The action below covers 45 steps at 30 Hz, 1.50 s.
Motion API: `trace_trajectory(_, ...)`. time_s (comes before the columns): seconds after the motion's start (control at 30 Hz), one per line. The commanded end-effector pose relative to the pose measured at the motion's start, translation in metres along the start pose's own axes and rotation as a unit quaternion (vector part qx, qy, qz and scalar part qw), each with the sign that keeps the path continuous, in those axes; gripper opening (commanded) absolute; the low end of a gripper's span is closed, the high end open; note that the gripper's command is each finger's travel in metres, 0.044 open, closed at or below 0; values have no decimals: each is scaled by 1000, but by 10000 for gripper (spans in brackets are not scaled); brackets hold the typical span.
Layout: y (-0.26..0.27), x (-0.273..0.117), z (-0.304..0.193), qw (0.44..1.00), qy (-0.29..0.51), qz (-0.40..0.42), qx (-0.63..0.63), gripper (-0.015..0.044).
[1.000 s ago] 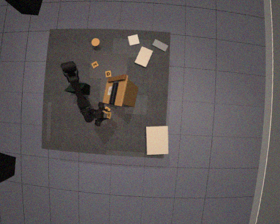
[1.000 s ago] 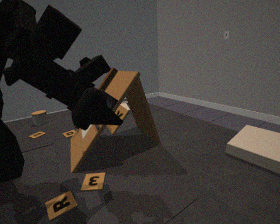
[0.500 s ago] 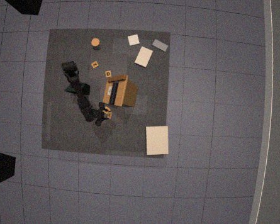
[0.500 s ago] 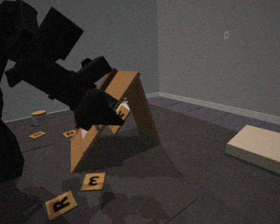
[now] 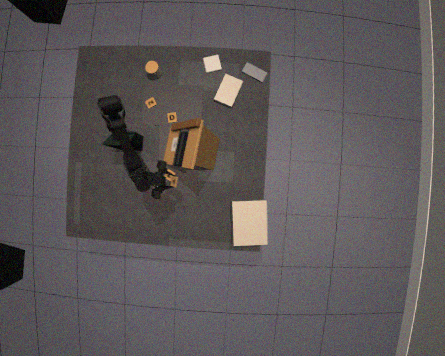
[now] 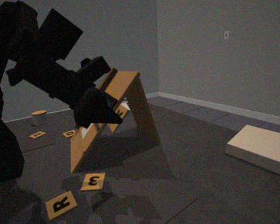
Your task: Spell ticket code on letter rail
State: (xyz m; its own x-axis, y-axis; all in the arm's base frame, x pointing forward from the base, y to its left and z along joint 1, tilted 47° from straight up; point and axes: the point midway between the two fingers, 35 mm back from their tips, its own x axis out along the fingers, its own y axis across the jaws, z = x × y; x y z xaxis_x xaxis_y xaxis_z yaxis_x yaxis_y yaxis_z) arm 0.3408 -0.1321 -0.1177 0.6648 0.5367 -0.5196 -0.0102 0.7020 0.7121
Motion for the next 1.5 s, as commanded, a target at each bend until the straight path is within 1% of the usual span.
trace_trajectory(0.0,2,0,1,1000,0,-3,0,0)
trace_trajectory(1.47,24,1,0,1000,0,-2,1,0)
